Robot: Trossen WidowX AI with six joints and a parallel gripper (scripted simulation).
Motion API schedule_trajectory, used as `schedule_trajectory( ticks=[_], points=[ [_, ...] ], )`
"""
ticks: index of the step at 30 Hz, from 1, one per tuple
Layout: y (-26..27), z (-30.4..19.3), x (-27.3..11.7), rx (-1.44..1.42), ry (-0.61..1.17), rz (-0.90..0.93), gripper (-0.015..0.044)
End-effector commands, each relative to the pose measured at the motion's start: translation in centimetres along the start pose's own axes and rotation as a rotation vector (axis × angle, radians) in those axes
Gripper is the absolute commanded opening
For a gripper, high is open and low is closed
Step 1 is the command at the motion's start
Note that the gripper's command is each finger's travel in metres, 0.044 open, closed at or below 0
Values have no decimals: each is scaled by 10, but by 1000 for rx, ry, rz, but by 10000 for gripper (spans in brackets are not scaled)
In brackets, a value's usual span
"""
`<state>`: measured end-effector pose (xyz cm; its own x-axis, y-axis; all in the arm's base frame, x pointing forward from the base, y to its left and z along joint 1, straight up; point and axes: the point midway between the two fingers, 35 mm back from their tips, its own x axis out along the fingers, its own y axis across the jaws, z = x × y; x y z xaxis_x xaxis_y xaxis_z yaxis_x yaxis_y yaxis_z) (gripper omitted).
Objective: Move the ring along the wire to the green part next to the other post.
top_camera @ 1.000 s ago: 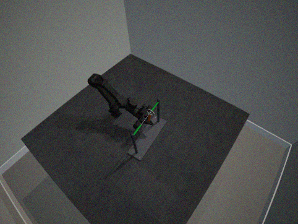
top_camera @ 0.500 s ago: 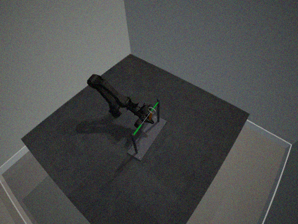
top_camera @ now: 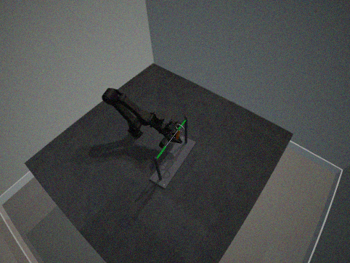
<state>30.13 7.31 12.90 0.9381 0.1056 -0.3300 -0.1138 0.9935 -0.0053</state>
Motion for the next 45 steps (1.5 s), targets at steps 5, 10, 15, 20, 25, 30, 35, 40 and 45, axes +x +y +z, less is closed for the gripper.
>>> schedule_trajectory(
  ticks=[5,10,15,20,25,30,35,40,45],
  points=[
    [4,0,1,7,-6,-2,-150],
    [4,-7,4,7,-6,-2,-150],
    [4,-14,6,7,-6,-2,-150],
    [4,-15,7,7,-6,-2,-150],
    [4,-15,7,7,-6,-2,-150],
    [4,-15,7,7,-6,-2,-150],
    [4,-15,7,7,-6,-2,-150],
    [5,-15,7,2,-5,0,-71],
    [5,-15,7,2,-5,0,60]
  ],
)
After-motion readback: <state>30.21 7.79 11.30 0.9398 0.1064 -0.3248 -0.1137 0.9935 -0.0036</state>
